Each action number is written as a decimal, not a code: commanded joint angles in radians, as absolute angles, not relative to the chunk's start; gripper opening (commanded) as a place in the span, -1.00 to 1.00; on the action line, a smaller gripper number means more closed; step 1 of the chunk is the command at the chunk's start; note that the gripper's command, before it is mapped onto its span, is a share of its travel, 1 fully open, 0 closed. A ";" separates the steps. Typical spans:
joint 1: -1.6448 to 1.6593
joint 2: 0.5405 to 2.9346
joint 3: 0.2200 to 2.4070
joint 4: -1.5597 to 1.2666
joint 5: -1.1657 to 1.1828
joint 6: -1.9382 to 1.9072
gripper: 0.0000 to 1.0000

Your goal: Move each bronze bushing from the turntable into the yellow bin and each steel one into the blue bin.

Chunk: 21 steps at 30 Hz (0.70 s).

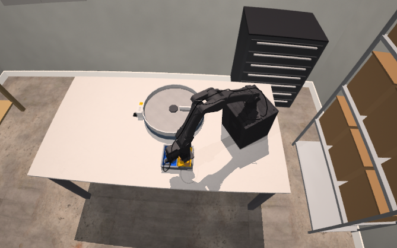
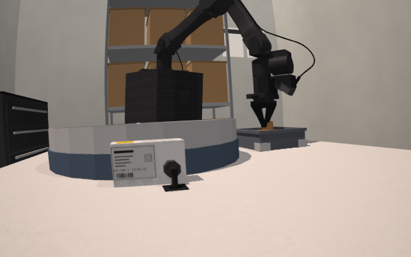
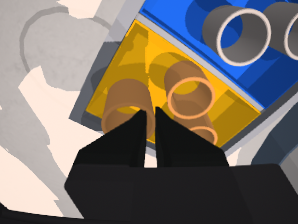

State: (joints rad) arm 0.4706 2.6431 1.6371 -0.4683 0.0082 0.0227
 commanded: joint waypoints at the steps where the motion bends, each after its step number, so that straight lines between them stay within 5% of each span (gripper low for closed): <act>1: 0.468 2.660 1.667 -0.449 0.003 0.019 -1.00; 21: 0.468 2.686 1.686 -0.444 0.003 0.018 -1.00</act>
State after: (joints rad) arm 0.4706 2.6896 1.6619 -0.4477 0.0082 0.0227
